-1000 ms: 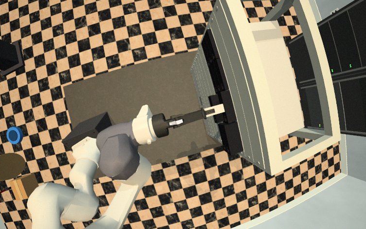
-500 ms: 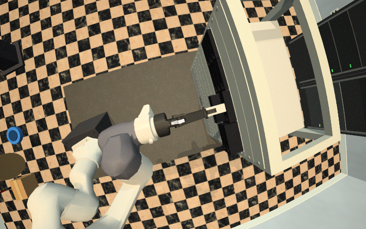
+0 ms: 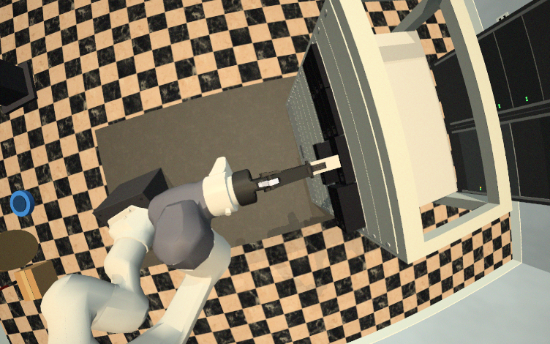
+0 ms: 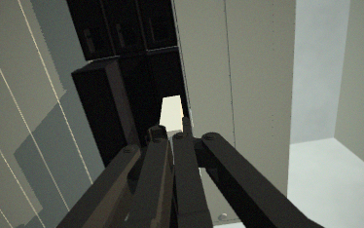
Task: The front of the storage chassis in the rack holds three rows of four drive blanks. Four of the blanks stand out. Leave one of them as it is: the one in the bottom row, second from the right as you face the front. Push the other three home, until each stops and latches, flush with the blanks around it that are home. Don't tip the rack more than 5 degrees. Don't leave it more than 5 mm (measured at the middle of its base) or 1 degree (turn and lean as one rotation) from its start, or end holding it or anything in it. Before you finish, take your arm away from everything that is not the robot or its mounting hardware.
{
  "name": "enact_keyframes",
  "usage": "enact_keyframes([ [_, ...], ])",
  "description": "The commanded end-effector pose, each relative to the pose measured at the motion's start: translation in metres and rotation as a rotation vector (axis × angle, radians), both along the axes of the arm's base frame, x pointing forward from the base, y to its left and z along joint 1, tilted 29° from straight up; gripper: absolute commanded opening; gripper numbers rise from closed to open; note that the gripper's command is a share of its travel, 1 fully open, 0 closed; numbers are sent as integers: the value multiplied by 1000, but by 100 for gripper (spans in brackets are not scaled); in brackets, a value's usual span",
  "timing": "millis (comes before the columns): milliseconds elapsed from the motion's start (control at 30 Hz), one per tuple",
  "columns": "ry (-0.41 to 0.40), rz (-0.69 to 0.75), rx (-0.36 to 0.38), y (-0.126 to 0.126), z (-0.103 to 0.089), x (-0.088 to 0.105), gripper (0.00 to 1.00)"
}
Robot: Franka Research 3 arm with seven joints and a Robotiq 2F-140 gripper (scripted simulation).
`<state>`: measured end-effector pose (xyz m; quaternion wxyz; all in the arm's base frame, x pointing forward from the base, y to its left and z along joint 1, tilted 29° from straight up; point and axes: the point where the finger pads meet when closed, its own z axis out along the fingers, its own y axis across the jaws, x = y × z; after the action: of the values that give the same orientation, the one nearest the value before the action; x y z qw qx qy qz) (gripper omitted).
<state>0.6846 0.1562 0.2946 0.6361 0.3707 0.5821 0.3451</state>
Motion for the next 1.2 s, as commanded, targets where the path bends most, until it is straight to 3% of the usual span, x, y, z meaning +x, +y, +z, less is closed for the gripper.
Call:
enact_keyframes([
  [0, 3, -3, 1, -4, -1, 3, 0],
  [1167, 3, -3, 1, -5, -1, 9, 0],
])
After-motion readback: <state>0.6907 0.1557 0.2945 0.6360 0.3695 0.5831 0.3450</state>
